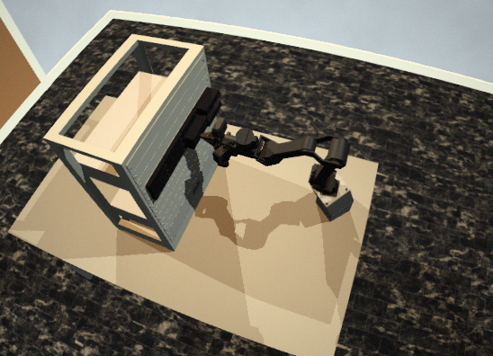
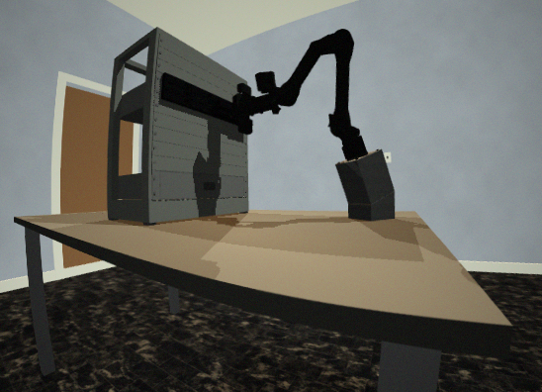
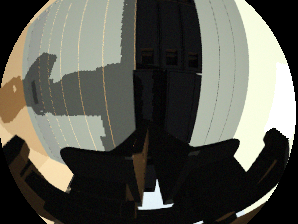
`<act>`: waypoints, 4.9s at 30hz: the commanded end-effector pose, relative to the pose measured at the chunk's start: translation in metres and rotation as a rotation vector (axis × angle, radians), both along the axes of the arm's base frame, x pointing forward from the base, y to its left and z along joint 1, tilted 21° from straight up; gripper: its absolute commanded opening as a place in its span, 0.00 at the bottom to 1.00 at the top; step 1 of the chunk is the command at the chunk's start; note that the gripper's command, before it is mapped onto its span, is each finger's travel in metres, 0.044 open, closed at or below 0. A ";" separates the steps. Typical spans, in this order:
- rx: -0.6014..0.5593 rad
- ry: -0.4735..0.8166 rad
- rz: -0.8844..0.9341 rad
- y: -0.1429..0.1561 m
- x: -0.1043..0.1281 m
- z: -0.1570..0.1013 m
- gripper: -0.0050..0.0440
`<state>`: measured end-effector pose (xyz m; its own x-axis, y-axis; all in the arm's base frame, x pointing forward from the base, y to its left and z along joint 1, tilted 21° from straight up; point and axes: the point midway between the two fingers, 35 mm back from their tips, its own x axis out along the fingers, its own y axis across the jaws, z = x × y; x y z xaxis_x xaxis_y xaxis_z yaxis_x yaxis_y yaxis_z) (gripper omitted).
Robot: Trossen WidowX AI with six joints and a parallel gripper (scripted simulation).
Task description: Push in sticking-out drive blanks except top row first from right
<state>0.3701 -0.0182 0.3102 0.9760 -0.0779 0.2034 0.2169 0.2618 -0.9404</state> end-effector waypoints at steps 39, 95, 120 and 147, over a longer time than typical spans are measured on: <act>-0.002 -0.029 0.001 -0.001 0.008 0.015 0.10; -0.002 -0.029 0.001 -0.002 0.014 0.017 0.10; -0.002 -0.029 0.001 -0.002 0.014 0.017 0.10; -0.002 -0.029 0.001 -0.002 0.017 0.019 0.10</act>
